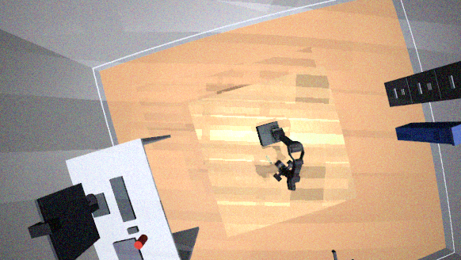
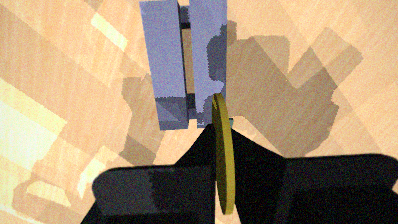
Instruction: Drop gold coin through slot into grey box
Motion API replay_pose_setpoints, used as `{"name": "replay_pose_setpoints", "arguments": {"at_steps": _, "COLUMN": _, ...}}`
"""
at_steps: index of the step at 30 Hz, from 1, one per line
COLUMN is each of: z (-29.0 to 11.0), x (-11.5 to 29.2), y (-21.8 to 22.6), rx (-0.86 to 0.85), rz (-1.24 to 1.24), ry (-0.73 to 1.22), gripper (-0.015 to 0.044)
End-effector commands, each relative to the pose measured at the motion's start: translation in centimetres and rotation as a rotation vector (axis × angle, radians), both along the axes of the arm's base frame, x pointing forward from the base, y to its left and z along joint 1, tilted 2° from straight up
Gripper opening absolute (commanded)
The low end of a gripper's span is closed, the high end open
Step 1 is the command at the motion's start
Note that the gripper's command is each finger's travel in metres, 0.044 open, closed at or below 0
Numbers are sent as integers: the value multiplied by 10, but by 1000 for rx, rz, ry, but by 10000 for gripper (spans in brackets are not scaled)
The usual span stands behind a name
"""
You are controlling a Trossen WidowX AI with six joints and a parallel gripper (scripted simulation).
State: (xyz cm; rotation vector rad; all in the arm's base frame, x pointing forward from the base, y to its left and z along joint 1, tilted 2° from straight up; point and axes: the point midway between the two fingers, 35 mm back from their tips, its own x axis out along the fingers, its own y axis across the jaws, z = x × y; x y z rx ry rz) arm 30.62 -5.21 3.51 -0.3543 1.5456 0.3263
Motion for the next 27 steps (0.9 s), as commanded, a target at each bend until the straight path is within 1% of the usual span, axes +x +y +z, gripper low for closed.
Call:
{"name": "replay_pose_setpoints", "arguments": {"at_steps": 1, "z": 1, "x": 8, "y": 9, "rx": 0, "rz": -1, "ry": -3, "gripper": 0}}
{"name": "replay_pose_setpoints", "arguments": {"at_steps": 12, "z": -1, "x": 24, "y": 31, "rx": 2, "rz": 0, "ry": -5, "gripper": 0}}
{"name": "replay_pose_setpoints", "arguments": {"at_steps": 27, "z": -1, "x": 21, "y": 26, "rx": 0, "rz": 2, "ry": -2, "gripper": 0}}
